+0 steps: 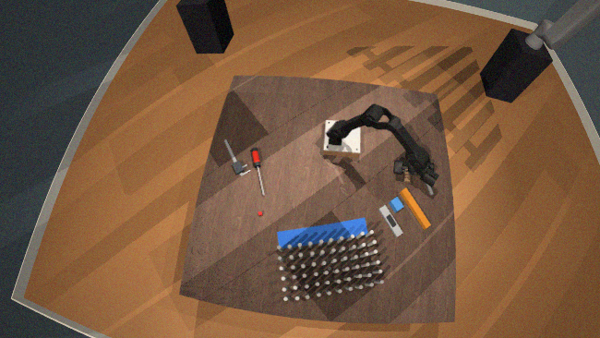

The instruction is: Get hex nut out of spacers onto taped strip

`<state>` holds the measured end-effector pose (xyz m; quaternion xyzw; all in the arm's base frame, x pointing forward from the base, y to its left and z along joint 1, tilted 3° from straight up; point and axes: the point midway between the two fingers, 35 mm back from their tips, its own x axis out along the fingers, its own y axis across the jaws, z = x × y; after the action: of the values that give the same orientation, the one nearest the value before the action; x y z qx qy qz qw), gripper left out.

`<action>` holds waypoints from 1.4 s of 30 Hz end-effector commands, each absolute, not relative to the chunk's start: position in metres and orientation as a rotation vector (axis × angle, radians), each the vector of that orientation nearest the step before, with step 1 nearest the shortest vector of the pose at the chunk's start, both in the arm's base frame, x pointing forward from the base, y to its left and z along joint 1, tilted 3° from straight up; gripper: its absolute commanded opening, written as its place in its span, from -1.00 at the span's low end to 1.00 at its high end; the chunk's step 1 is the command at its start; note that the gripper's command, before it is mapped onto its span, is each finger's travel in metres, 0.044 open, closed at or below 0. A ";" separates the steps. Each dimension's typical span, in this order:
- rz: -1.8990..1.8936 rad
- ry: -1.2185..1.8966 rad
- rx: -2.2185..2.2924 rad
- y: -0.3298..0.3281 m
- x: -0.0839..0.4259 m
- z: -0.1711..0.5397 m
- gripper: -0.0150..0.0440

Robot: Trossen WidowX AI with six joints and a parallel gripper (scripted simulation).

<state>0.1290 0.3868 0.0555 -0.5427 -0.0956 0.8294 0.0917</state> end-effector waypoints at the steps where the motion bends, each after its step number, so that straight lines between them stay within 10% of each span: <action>1: 2.466 -0.291 -1.610 0.386 0.126 0.055 1.00; 7: 2.466 -0.291 -1.610 0.386 0.126 0.055 0.47; 42: 2.466 -0.289 -1.609 0.387 0.127 0.015 0.46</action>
<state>0.1281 0.3887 0.0202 -0.5434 -0.0990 0.8286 0.0913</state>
